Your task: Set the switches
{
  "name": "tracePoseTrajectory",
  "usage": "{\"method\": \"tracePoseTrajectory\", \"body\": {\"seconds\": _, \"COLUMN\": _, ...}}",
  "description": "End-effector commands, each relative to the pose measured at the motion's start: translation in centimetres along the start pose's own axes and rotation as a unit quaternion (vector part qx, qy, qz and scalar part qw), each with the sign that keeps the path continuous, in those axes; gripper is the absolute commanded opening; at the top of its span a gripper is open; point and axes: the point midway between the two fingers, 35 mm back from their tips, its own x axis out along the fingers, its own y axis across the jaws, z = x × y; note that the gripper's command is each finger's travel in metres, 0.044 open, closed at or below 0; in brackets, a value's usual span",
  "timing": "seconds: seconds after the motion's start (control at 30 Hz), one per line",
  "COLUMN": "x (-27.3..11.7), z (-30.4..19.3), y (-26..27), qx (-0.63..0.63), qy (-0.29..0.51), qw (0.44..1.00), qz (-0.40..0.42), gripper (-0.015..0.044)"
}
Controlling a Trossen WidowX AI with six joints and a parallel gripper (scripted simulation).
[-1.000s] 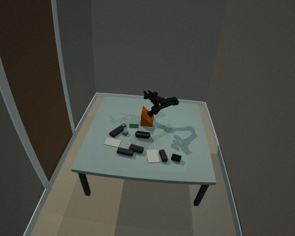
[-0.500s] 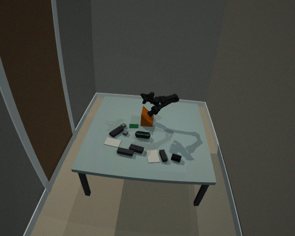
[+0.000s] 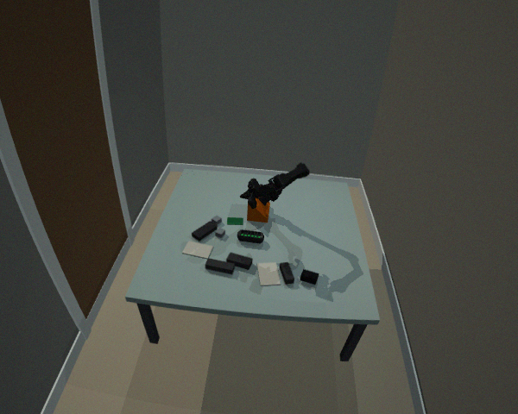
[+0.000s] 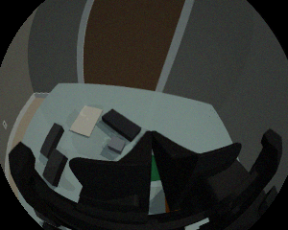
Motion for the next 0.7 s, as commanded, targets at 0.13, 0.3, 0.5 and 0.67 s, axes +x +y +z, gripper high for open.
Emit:
{"method": "tracePoseTrajectory", "body": {"seconds": 0.13, "x": 0.4, "z": -7.2, "y": 8.3, "qx": -0.033, "qy": 0.238, "qw": 0.970, "qz": 0.024, "gripper": 0.0000}}
{"method": "tracePoseTrajectory", "body": {"seconds": 0.3, "x": -0.1, "z": -11.9, "y": 12.2, "qx": -0.029, "qy": 0.370, "qw": 0.929, "qz": 0.009, "gripper": 0.0000}}
{"method": "tracePoseTrajectory", "body": {"seconds": 0.5, "x": -1.1, "z": -17.2, "y": 15.9, "qx": 0.001, "qy": 0.509, "qw": 0.860, "qz": -0.034, "gripper": 0.0000}}
{"method": "tracePoseTrajectory", "body": {"seconds": 0.67, "x": -1.2, "z": -17.8, "y": 16.3, "qx": 0.006, "qy": 0.523, "qw": 0.851, "qz": -0.040, "gripper": 0.0000}}
